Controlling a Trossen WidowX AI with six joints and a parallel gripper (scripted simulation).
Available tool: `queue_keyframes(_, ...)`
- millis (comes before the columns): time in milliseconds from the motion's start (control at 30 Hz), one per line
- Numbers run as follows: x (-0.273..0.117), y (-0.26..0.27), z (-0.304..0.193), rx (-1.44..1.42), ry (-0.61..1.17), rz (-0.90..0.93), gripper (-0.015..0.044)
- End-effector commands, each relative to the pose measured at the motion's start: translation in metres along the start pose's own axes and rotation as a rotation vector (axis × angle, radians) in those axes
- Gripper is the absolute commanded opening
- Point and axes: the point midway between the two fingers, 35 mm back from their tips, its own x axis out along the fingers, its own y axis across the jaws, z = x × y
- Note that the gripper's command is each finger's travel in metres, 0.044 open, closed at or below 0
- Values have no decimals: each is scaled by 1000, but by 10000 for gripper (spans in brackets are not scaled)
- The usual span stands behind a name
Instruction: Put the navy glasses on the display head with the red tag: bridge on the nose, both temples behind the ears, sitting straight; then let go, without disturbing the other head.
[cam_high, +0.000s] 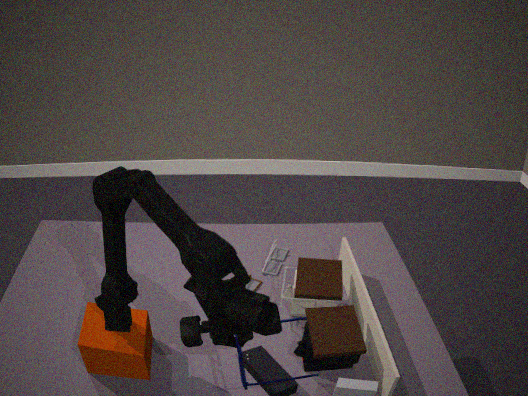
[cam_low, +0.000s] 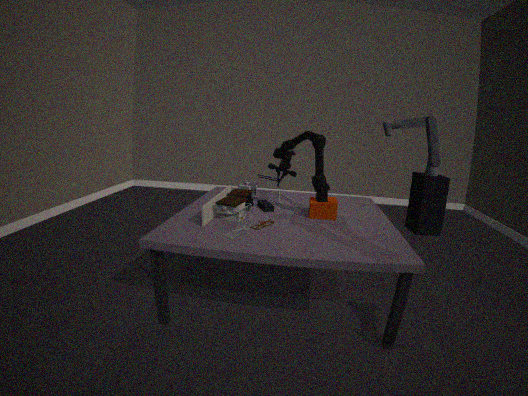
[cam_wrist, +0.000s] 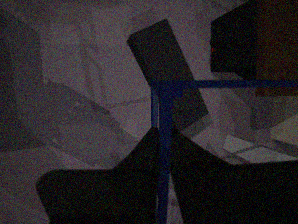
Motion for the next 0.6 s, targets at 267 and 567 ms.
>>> queue_keyframes(267, -32, 21, -33, -122, 21, -127, 0)
queue_keyframes(567, -56, 40, -55, -216, 74, -218, 0)
